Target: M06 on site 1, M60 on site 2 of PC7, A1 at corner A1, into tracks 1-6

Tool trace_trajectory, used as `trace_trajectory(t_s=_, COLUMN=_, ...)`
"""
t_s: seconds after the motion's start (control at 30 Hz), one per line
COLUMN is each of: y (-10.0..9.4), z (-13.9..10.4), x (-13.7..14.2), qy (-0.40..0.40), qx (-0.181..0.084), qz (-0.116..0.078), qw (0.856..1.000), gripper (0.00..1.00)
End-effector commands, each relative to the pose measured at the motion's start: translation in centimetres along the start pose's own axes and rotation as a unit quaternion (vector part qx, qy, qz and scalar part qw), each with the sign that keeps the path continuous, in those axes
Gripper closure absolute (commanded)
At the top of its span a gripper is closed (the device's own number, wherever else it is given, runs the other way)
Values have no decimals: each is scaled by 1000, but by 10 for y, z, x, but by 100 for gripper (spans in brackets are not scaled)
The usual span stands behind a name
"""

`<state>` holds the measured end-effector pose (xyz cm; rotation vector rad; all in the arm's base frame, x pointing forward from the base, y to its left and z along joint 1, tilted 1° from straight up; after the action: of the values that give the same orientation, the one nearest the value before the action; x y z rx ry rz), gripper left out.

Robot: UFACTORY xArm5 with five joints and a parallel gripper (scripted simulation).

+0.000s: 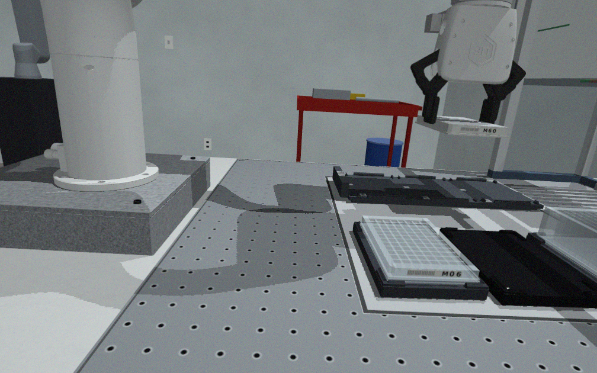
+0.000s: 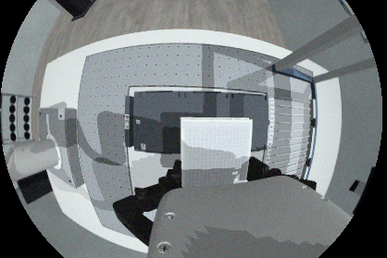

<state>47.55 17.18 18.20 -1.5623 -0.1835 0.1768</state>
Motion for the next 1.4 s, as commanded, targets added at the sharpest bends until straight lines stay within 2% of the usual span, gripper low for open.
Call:
trace_trajectory(t_s=0.0, y=-1, z=18, x=4, qy=1, qx=0, qz=-1, qw=1000, gripper=100)
trace_trajectory(t_s=0.23, y=-1, z=51, x=7, qy=1, qx=0, qz=-1, qw=1000, gripper=100)
trace_trajectory(t_s=1.07, y=-1, z=51, x=7, qy=1, qx=0, qz=-1, qw=1000, gripper=100)
trace_trajectory(t_s=1.37, y=14, z=51, x=7, qy=1, qx=0, qz=-1, qw=1000, gripper=100)
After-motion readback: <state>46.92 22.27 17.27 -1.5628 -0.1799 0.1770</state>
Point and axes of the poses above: the point where the finger pads meet when closed, its own y axis out along the fingers, its own x axis across the jaws, z = x × y, the point moved 8 cm from there along -y, back along the fingers, and after that the axes turned 1 degree about -y, right-handed, at the moved point
